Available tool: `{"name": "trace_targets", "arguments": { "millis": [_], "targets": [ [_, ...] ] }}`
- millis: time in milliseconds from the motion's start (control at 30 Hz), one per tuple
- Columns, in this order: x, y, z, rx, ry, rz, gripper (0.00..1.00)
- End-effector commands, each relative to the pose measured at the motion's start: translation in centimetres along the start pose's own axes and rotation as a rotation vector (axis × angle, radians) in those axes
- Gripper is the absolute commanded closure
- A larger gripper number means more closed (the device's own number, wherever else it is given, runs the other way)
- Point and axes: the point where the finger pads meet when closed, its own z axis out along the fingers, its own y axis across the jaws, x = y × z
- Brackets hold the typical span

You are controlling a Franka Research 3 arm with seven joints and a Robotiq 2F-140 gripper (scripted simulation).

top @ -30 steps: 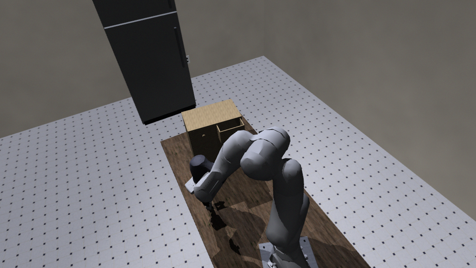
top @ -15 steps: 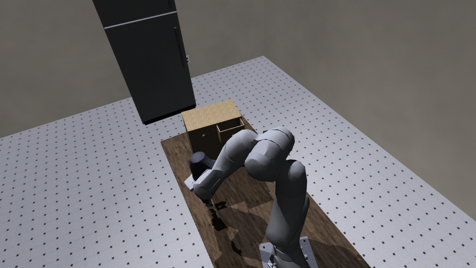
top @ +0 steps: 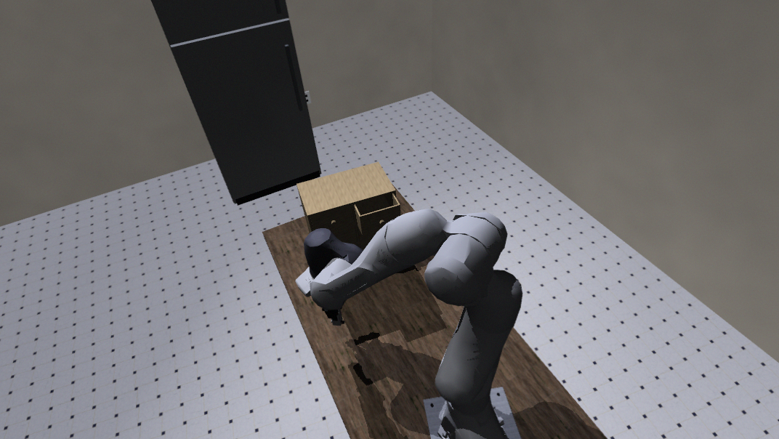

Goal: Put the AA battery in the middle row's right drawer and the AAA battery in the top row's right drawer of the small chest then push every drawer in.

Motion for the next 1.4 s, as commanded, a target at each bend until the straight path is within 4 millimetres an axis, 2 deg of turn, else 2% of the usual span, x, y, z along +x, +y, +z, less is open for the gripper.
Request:
{"name": "trace_targets", "arguments": {
  "millis": [0,200,233,267,733,767,1367],
  "targets": [
    [-0.5,-0.4,0.2,0.01,-0.019,-0.007,0.97],
    [-0.6,-0.3,0.2,0.01,-0.019,-0.002,0.97],
    [-0.9,0.4,0.2,0.01,-0.019,0.03,0.97],
    [-1.5,1.8,0.2,0.01,-0.019,0.102,0.97],
    [-1.5,1.8,0.2,0.01,-0.019,0.102,0.97],
    [-2.6,4.2,0.3,0.01,-0.02,0.215,0.97],
    [-2.6,4.2,0.3,0.01,-0.02,0.215,0.97]
  ]
}}
